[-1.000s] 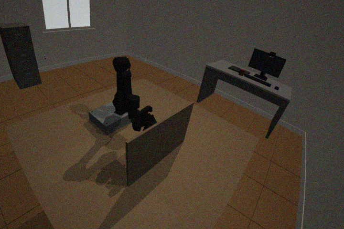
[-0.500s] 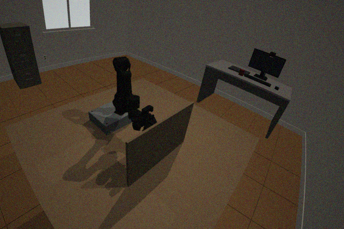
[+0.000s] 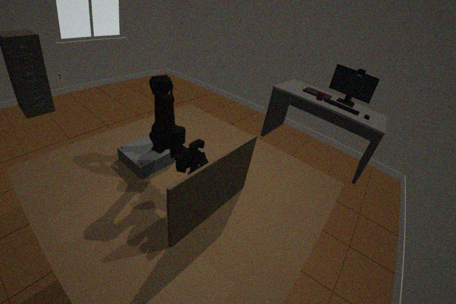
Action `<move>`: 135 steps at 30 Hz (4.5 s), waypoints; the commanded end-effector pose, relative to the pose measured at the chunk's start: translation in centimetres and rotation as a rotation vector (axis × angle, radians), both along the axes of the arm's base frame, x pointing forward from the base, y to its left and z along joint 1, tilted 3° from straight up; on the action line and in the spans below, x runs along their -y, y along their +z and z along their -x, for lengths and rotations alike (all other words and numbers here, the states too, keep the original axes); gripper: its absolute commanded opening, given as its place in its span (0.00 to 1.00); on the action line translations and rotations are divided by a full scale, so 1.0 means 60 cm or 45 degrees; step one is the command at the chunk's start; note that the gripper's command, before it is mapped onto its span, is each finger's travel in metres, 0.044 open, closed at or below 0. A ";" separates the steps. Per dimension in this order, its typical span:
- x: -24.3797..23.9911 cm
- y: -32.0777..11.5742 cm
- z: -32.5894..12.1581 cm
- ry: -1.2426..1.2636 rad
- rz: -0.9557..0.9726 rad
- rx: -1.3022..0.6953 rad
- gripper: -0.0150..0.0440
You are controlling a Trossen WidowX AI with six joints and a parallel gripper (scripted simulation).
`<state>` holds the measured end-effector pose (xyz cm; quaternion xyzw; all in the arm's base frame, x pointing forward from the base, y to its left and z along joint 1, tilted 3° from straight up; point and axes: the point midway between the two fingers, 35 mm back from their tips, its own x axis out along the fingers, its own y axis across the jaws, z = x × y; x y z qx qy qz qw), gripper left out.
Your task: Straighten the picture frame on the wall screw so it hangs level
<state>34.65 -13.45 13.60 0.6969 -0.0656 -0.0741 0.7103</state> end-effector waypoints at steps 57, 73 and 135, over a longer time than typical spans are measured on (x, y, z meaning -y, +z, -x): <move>-0.039 0.068 0.305 -0.010 -0.370 0.062 0.69; -0.053 0.063 0.317 -0.008 -0.384 0.067 0.69; -0.053 0.063 0.317 -0.008 -0.384 0.067 0.69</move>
